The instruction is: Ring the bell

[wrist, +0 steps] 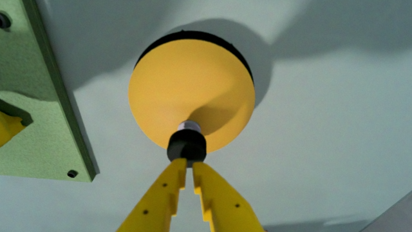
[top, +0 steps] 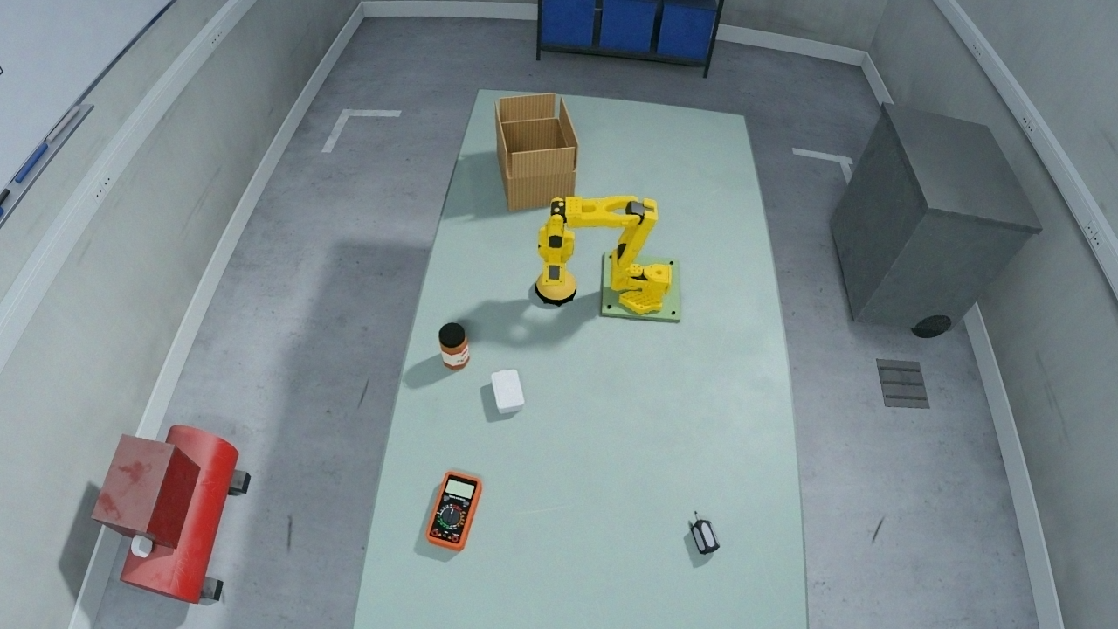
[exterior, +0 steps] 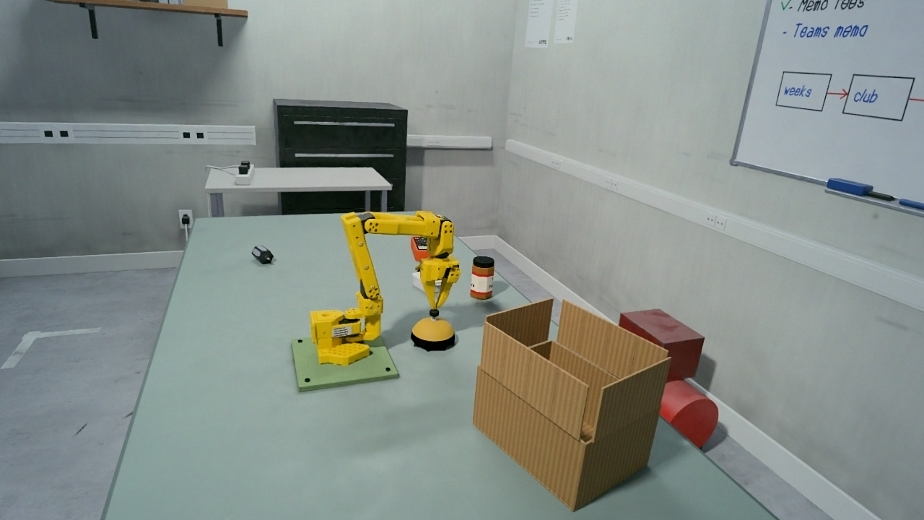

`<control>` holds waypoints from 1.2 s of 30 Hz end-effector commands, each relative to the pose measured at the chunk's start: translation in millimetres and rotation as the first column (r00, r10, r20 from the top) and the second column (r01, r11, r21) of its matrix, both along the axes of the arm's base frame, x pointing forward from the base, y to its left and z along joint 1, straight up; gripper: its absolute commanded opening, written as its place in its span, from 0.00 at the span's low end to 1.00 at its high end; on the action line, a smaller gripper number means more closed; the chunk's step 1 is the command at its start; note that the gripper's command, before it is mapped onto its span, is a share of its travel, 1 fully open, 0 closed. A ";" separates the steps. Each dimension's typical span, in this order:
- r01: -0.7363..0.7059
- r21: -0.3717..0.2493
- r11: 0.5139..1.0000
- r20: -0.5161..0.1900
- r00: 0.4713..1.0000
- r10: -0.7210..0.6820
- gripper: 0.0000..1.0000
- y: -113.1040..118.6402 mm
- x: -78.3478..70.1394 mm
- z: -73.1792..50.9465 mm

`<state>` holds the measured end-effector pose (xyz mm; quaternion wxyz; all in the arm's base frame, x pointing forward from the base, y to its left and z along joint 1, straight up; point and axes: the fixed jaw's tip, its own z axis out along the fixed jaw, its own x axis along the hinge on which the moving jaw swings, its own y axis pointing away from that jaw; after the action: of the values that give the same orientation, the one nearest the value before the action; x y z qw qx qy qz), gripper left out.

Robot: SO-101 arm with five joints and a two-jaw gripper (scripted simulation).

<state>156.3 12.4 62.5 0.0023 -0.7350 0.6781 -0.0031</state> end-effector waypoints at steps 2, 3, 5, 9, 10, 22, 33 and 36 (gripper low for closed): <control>-0.018 -0.001 1.000 -0.026 1.000 0.018 0.00 1.7 -3.0 -4.8; -0.018 -0.001 1.000 -0.026 1.000 0.018 0.00 1.7 -3.0 -5.0; -0.018 -0.001 1.000 -0.026 1.000 0.018 0.00 1.7 -3.0 -5.4; -0.018 -0.001 1.000 -0.026 1.000 0.018 0.00 1.7 -3.0 -6.2; -0.018 -0.001 1.000 -0.026 1.000 0.018 0.00 1.7 -3.0 -6.4; -0.018 -0.001 1.000 -0.026 1.000 0.018 0.00 1.7 -3.0 -8.4; -0.018 -0.001 1.000 -0.026 1.000 0.018 0.00 1.7 -3.1 -10.2; -0.018 -0.001 1.000 -0.026 1.000 0.018 0.00 1.7 -3.1 -10.8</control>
<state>156.2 12.4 58.0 0.0037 -0.7350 0.6781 -0.0042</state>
